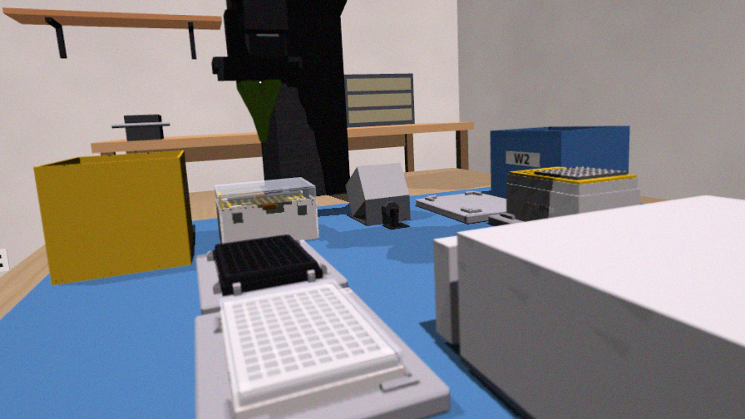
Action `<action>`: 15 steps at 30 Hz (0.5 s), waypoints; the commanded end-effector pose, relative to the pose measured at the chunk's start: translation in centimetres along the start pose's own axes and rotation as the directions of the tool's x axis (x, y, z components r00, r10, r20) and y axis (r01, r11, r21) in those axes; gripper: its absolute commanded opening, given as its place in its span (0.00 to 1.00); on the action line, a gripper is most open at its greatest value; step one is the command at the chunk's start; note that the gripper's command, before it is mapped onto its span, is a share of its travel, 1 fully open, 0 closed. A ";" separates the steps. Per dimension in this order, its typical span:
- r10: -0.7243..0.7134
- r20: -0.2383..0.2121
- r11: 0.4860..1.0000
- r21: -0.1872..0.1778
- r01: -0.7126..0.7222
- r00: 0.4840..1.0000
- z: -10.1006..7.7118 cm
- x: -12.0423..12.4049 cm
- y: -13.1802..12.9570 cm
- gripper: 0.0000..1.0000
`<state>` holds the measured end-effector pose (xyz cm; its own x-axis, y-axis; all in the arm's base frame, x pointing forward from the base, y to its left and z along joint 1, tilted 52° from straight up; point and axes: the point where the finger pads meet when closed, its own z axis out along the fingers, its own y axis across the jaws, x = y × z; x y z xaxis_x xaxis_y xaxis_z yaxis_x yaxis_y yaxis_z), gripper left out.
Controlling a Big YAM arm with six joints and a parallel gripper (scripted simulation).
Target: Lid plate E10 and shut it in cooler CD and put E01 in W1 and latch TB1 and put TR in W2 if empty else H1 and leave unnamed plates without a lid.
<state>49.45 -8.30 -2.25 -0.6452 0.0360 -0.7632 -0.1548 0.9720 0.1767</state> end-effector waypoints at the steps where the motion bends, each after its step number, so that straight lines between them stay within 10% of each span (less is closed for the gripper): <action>1: -0.002 0.009 1.000 0.006 0.002 1.000 -0.4 0.1 -0.2 0.00; 15: -0.001 0.006 1.000 0.013 0.001 1.000 -1.9 0.4 -0.5 0.00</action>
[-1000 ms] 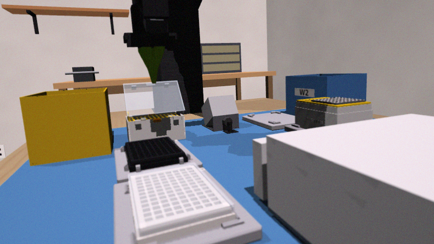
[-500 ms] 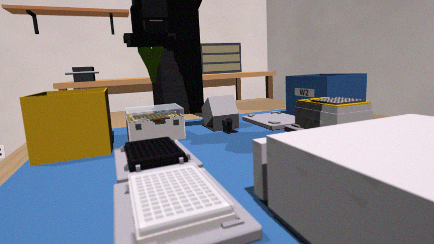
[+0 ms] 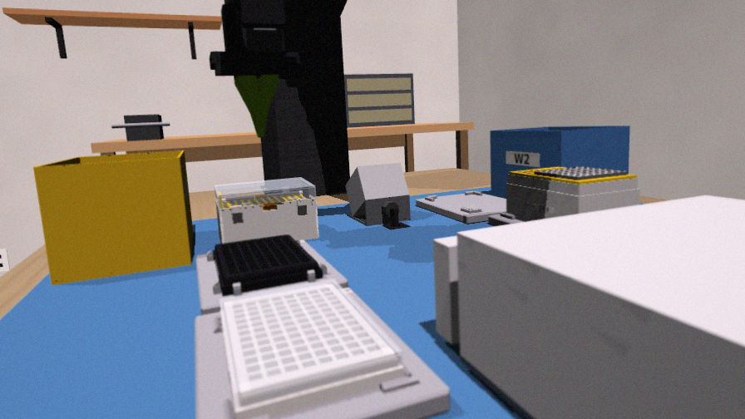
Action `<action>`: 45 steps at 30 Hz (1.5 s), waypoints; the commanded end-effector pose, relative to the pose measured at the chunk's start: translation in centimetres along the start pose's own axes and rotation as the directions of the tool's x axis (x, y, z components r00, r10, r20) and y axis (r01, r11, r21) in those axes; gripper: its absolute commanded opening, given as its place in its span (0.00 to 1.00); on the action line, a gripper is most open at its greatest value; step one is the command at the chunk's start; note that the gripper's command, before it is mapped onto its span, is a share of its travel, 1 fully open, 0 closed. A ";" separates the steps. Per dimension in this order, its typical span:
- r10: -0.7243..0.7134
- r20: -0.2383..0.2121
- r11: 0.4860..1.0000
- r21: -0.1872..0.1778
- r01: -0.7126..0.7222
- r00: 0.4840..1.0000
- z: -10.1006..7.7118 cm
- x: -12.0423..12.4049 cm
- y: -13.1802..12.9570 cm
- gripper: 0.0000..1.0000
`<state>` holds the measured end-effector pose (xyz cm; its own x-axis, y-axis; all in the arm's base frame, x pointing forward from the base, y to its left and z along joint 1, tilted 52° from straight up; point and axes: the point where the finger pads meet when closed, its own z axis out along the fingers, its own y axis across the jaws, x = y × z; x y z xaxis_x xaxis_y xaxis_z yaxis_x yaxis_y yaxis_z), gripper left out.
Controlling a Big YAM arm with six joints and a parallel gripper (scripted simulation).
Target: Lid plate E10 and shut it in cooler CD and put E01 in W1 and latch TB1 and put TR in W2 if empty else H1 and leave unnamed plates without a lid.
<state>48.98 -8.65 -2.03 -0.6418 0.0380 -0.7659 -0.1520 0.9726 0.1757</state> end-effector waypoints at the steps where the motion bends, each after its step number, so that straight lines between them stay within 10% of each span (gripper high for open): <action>1: -0.002 0.001 1.000 0.009 0.002 1.000 -1.5 0.2 -0.2 0.00; 26: -0.003 0.005 1.000 0.011 0.003 1.000 -5.9 0.1 -0.3 0.00; 45: -0.005 0.007 1.000 0.004 0.005 1.000 -5.3 -0.1 0.0 0.00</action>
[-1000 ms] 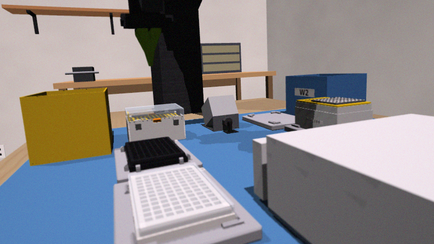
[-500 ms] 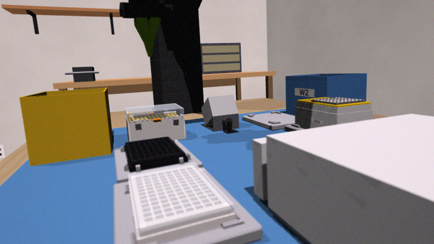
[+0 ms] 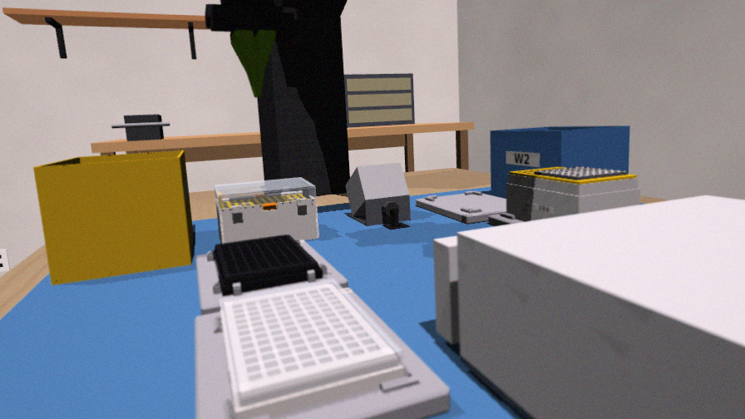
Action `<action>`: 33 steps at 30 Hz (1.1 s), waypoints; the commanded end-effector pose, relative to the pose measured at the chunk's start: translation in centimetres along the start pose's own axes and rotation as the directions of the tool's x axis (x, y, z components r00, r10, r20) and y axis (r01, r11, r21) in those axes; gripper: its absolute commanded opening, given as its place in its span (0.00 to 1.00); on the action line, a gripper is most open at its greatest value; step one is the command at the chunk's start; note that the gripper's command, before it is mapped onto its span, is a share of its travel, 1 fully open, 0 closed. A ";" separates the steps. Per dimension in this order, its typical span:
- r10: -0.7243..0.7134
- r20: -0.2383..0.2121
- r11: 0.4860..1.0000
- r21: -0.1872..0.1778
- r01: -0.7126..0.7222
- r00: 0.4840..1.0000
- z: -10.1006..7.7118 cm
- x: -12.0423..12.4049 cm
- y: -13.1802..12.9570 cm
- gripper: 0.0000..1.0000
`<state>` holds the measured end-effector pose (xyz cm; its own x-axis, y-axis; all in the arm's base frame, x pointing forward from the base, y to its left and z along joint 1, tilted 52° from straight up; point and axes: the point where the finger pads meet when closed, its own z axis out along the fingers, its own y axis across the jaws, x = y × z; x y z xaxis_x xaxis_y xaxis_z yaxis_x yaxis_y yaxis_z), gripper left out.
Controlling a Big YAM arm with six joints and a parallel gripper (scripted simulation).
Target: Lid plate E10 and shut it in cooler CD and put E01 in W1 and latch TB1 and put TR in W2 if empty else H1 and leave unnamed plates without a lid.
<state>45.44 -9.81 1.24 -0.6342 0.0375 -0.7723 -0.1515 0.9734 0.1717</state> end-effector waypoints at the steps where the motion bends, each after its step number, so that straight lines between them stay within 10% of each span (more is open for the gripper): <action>1: -0.002 -0.002 1.000 0.001 0.002 1.000 -0.3 0.1 0.0 0.00; 11: -0.002 -0.002 1.000 0.001 0.002 1.000 -0.3 0.1 0.0 0.00; 33: 0.003 -0.003 1.000 -0.002 -0.003 1.000 6.2 5.4 0.2 0.00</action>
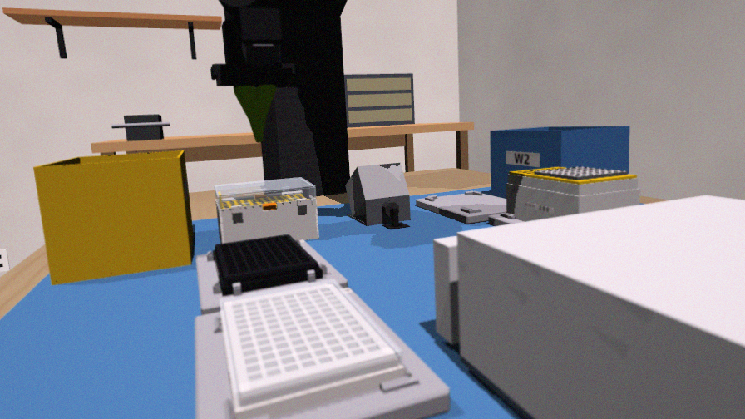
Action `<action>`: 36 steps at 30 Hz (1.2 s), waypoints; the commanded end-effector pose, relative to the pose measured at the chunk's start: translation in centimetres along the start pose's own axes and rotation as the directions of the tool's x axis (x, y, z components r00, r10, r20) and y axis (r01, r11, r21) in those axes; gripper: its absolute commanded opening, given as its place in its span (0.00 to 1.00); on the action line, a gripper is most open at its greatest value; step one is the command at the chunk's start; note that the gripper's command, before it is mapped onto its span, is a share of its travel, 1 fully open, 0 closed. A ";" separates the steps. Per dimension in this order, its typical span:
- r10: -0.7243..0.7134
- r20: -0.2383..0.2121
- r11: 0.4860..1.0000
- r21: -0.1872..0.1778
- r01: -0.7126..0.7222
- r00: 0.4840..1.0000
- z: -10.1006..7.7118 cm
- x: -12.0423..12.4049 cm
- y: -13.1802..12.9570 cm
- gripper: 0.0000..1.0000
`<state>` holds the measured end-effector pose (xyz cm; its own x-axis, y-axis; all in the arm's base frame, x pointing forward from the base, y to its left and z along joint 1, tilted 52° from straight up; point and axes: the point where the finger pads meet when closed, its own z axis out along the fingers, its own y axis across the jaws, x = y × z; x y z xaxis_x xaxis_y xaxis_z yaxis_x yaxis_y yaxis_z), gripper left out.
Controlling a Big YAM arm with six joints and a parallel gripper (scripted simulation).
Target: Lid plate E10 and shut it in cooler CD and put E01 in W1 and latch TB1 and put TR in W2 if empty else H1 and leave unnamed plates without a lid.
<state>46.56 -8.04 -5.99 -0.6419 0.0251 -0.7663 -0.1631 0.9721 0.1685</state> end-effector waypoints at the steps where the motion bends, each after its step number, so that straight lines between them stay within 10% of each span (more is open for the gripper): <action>1: 0.011 0.011 1.000 0.004 -0.011 1.000 0.9 0.7 -0.1 0.00; 36: 0.008 0.010 1.000 -0.002 -0.008 1.000 2.8 0.8 0.2 0.00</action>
<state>47.73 -7.67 -8.18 -0.6423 0.0306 -0.7658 -0.1573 0.9727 0.1707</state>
